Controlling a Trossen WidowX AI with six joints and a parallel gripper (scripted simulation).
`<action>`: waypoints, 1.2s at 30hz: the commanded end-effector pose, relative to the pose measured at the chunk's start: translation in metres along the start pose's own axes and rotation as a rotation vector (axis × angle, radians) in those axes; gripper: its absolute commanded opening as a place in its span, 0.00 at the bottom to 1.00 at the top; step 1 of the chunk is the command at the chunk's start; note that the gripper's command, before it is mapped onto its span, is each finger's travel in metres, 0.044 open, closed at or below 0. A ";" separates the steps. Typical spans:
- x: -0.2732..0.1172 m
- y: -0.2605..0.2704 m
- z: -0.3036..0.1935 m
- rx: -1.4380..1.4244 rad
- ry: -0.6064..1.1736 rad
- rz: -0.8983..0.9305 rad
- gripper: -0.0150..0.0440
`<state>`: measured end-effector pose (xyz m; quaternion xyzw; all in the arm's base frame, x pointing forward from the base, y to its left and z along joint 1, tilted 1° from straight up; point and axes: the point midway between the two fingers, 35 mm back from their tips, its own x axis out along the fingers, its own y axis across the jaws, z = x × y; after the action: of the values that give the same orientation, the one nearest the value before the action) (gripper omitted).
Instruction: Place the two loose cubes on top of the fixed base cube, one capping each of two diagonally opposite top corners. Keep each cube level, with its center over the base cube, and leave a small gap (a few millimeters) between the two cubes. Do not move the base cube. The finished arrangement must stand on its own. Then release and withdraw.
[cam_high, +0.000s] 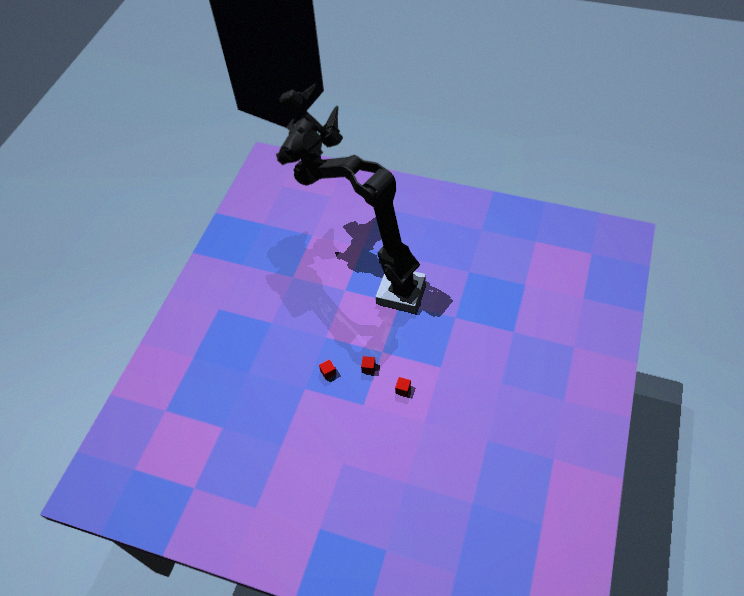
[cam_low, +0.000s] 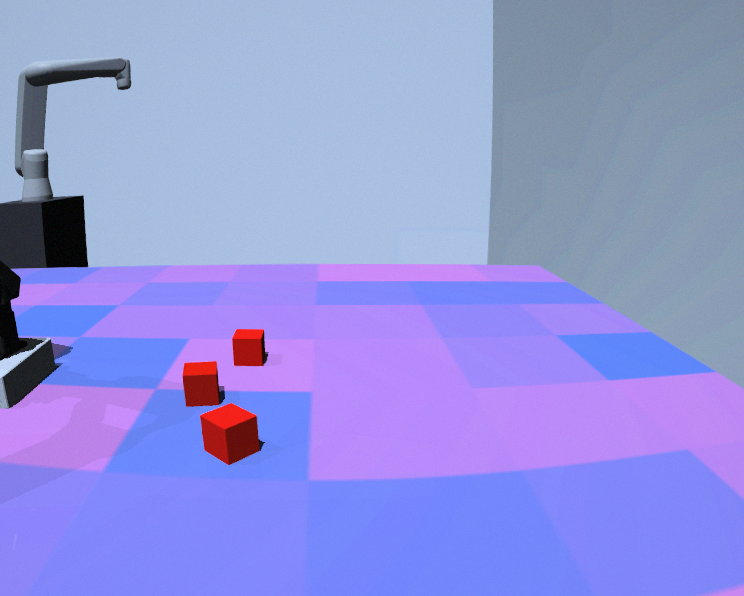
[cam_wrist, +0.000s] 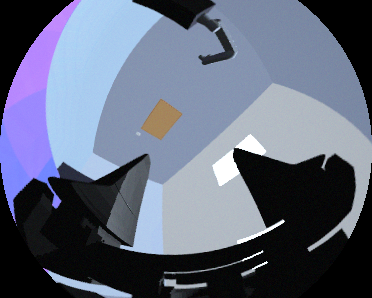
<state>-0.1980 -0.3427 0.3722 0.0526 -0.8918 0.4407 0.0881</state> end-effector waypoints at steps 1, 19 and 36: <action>-0.001 -0.001 0.001 0.005 -0.004 -0.005 0.89; -0.178 -0.081 0.073 0.528 -0.670 -0.311 0.70; -0.397 -0.056 0.075 0.814 -1.508 -0.037 0.70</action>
<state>0.1671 -0.4410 0.2975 0.3881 -0.5121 0.5833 -0.4969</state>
